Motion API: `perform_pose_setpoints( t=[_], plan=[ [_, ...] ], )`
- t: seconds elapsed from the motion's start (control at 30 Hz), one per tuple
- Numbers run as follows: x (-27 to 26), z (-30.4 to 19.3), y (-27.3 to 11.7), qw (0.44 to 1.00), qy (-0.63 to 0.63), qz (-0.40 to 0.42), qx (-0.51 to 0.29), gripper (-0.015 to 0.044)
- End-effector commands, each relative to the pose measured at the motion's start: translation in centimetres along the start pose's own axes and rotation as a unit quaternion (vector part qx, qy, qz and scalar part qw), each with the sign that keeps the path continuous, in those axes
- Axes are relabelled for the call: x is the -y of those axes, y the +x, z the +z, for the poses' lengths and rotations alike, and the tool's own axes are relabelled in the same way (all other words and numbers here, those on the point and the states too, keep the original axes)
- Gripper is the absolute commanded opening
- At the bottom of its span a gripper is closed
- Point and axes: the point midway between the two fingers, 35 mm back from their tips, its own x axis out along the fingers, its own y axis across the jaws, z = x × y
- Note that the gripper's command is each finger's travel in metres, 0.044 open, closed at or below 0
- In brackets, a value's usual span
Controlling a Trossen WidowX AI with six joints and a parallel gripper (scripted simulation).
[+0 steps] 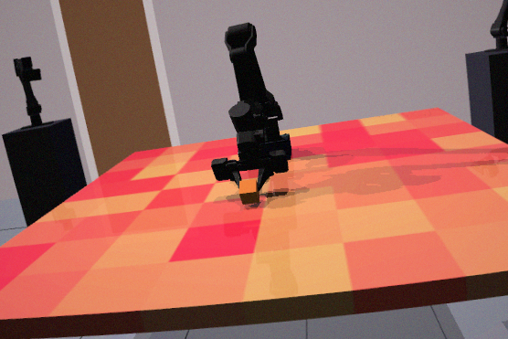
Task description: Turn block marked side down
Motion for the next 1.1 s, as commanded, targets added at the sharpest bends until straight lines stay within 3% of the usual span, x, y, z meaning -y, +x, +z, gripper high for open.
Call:
perform_pose_setpoints(
  t=[0.0,0.43,0.97,1.07],
  plan=[
    [-0.09,-0.06,-0.13,1.0,-0.001,0.003,0.015,0.0],
    [-0.09,-0.05,-0.14,1.0,-0.001,0.003,0.016,0.0],
    [-0.09,-0.05,-0.14,1.0,-0.001,0.003,0.016,0.042],
    [-0.09,-0.05,-0.14,1.0,-0.001,0.003,0.016,0.044]
  ],
)
